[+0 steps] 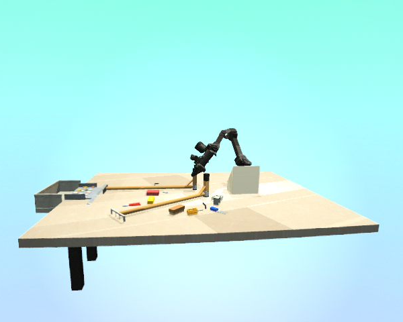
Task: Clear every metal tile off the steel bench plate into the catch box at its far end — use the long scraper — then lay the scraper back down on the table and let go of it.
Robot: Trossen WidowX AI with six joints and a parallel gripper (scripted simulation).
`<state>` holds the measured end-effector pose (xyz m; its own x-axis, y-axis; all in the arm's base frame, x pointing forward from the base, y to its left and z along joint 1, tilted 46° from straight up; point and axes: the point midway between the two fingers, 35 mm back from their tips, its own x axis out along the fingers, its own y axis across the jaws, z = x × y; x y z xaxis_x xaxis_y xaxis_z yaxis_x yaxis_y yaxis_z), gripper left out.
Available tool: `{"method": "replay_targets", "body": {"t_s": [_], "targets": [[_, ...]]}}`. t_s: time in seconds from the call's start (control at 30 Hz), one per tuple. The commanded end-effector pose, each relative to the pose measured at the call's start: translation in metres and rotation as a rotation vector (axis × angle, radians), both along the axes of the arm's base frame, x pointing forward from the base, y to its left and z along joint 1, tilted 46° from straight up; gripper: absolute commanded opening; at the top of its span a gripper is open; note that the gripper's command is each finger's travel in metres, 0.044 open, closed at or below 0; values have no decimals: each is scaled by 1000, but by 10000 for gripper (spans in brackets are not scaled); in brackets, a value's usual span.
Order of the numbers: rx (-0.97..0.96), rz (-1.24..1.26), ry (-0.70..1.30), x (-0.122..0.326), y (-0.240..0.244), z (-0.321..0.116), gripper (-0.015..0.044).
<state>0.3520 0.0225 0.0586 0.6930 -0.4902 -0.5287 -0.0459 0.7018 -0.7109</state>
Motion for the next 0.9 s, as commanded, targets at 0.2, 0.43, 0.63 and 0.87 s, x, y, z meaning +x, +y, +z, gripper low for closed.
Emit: {"method": "replay_targets", "body": {"t_s": [0.2,0.43,0.63,0.87], "targets": [[5,6,-16,21,3,4,0],[5,6,-18,32,3,4,0],[4,5,-21,42,4,3,0],[4,5,-22,48,4,4,0]]}}
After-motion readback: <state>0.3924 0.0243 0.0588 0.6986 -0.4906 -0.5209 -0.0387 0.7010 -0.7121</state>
